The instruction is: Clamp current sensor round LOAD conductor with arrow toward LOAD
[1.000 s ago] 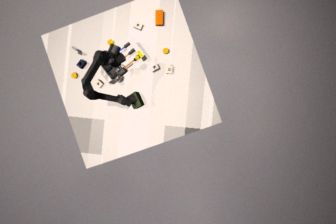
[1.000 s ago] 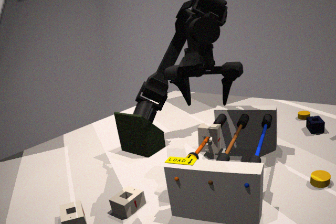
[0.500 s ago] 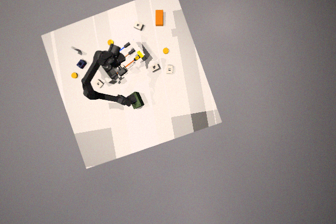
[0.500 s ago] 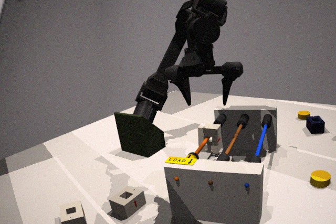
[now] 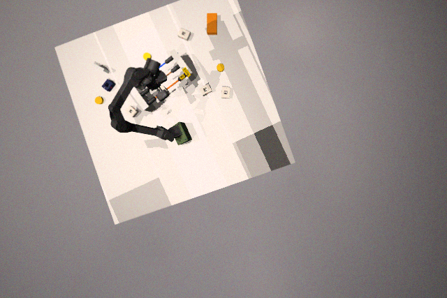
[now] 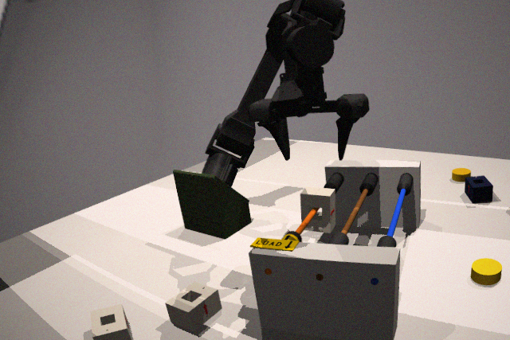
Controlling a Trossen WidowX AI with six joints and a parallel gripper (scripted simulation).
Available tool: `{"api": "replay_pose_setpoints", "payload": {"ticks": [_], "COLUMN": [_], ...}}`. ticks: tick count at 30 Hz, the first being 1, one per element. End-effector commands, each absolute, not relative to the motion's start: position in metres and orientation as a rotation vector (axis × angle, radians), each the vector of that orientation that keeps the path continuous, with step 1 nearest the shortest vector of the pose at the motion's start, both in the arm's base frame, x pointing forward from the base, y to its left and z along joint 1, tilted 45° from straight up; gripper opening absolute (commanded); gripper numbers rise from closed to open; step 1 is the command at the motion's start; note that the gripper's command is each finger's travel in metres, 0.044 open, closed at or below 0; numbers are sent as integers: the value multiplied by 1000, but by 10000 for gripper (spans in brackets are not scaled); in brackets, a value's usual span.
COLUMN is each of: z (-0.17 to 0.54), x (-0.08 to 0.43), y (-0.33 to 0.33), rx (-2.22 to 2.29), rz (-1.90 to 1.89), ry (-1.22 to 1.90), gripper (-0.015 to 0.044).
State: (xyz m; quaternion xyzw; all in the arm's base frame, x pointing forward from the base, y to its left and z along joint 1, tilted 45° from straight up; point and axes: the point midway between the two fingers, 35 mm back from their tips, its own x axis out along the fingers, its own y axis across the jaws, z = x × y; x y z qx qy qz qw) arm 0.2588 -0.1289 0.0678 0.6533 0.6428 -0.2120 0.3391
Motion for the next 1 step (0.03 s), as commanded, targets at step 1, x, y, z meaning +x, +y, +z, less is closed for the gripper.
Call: {"api": "replay_pose_setpoints", "payload": {"ticks": [1], "z": [68], "x": [259], "y": [-129], "rx": [1701], "rz": [-552], "ry": [1674], "gripper": [440]}}
